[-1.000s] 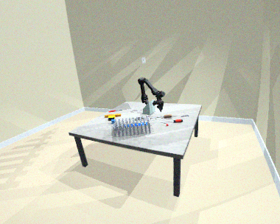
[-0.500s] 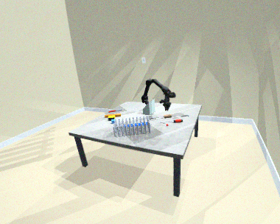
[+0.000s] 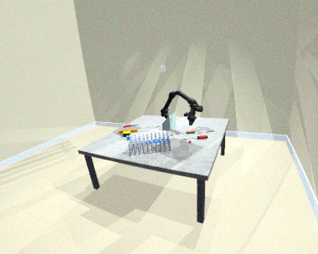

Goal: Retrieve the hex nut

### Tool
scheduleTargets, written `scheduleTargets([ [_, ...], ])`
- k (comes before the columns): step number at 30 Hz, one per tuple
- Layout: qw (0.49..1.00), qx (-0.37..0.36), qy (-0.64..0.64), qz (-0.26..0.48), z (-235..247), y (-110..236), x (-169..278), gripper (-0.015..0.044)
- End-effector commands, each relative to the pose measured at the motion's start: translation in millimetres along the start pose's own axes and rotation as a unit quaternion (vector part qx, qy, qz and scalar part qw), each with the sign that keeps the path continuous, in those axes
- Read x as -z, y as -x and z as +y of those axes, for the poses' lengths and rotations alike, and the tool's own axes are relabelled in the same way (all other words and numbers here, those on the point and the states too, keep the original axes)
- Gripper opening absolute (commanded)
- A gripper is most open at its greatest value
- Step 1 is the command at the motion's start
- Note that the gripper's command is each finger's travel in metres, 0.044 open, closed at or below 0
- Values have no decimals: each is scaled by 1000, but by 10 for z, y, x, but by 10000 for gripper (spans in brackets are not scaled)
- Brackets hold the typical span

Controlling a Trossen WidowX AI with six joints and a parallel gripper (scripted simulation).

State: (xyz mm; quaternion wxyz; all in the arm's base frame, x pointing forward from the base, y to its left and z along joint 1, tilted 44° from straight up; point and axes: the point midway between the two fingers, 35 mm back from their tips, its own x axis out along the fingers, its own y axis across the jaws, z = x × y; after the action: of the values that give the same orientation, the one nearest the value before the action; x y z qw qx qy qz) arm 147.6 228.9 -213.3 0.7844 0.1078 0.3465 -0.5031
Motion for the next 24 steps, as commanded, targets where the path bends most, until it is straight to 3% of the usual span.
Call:
scheduleTargets([
  [1, 1000, 3, -2, 0, -10, -3, 7, 280],
  [24, 1000, 3, -2, 0, -74, -241, 78, 280],
])
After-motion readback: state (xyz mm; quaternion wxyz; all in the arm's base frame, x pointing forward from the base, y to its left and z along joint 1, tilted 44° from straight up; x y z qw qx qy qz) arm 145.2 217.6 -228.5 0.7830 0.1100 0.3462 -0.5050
